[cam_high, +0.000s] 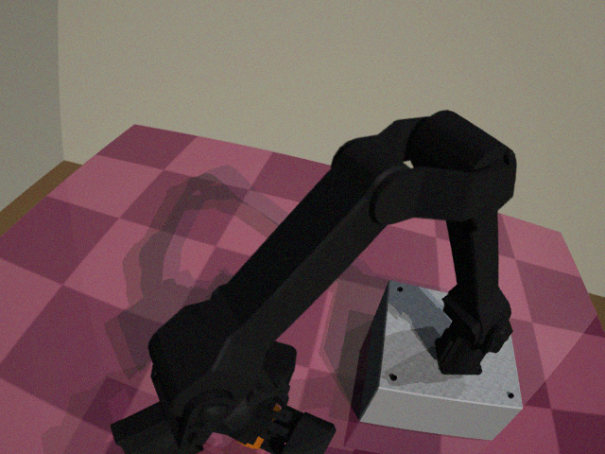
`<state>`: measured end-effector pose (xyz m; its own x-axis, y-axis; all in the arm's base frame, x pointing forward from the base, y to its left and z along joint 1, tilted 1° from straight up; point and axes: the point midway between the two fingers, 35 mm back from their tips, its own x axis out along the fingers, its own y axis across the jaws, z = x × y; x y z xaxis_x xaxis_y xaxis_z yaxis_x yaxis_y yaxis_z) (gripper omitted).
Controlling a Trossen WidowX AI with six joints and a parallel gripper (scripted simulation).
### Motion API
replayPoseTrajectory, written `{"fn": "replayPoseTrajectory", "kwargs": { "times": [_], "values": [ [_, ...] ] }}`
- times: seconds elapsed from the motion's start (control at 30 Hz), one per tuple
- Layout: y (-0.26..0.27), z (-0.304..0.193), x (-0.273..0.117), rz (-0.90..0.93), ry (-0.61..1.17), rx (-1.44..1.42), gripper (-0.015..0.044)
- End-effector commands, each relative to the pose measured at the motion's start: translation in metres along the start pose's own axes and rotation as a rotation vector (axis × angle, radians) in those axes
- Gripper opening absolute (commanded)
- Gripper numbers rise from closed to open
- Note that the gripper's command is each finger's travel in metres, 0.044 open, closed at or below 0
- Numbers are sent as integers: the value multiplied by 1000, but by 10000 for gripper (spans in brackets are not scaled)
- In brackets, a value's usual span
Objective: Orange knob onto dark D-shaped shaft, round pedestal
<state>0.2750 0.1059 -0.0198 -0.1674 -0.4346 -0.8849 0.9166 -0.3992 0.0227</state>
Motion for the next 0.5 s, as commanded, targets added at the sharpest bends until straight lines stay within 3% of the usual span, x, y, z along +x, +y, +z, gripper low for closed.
{"fn": "replayPoseTrajectory", "kwargs": {
  "times": [0.0,0.47],
  "values": [
    [0,-4,-2,5,-55,2,179],
    [0,-14,-6,5,-216,3,179]
  ]
}}
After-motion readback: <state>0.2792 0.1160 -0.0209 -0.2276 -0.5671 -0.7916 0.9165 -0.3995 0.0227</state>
